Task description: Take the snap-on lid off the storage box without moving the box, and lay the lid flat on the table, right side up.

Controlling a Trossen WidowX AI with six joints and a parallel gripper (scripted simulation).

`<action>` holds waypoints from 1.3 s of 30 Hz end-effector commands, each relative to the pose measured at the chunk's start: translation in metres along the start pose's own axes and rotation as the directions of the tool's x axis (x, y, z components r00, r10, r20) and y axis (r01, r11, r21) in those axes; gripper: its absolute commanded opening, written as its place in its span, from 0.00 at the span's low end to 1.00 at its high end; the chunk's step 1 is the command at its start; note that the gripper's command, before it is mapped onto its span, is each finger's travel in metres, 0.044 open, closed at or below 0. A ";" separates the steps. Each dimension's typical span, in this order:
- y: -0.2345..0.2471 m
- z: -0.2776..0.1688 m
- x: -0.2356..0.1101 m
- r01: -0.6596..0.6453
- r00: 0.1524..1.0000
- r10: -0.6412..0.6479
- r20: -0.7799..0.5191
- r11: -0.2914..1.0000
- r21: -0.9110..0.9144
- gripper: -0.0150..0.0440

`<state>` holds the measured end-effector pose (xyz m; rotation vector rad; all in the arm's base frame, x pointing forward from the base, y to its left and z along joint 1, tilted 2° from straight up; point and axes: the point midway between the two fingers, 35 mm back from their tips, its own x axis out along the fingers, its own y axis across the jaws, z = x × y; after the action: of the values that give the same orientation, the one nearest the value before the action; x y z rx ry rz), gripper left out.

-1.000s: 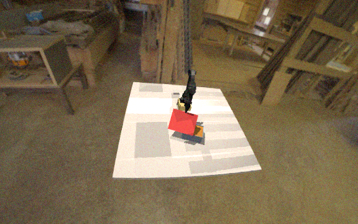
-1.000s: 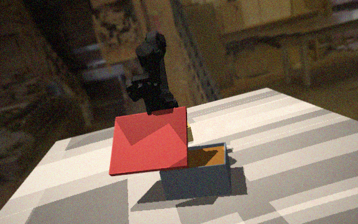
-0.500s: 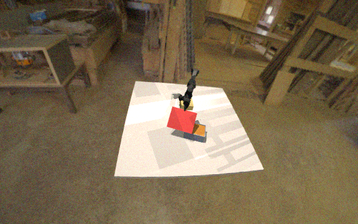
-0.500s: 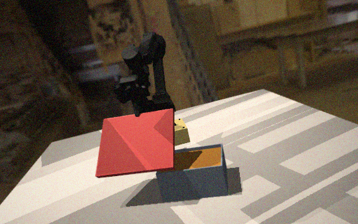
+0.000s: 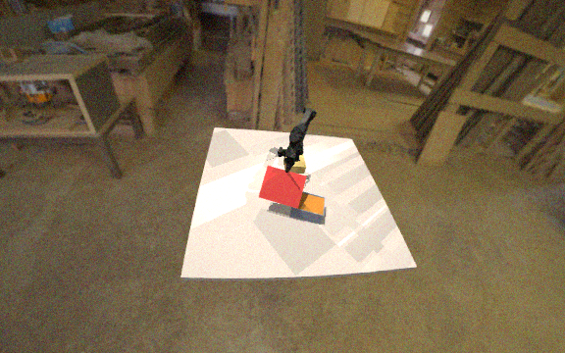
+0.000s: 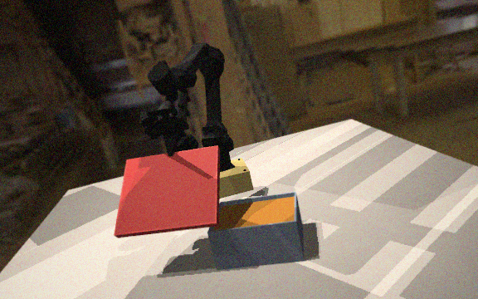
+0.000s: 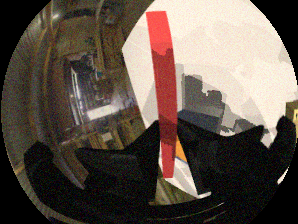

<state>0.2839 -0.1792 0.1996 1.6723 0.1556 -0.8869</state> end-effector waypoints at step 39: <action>-0.004 0.081 -0.009 -0.009 1.000 0.009 0.000 1.000 -0.012 0.25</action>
<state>0.2383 -0.2421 0.1977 1.6648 0.1518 -0.8881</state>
